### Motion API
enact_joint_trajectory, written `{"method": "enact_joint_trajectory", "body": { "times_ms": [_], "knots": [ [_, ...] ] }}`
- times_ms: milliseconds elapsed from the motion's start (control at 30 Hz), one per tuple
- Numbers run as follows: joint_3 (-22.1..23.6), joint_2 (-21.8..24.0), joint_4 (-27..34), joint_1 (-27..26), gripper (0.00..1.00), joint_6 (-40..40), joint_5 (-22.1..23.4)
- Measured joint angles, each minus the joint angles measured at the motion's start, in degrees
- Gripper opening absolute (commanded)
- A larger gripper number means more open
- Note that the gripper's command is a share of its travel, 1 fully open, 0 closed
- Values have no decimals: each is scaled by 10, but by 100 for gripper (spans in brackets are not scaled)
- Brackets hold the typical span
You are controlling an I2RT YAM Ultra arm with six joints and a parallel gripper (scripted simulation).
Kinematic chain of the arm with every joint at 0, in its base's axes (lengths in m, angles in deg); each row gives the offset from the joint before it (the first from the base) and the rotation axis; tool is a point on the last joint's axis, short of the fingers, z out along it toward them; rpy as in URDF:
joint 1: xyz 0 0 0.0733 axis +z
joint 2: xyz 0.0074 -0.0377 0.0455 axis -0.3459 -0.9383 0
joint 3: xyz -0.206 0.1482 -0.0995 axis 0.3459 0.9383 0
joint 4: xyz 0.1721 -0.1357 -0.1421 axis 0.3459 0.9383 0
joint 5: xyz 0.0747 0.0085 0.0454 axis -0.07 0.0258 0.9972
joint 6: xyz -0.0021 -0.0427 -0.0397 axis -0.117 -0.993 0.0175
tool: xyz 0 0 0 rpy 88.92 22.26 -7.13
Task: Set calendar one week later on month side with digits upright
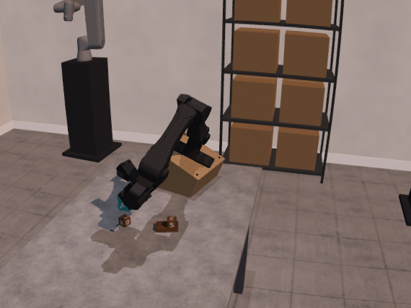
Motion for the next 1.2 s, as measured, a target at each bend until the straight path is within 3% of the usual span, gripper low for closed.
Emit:
{"method": "enact_joint_trajectory", "body": {
  "times_ms": [1200],
  "knots": [
    [1,-63,-44,22,47,25,-1]
  ]
}}
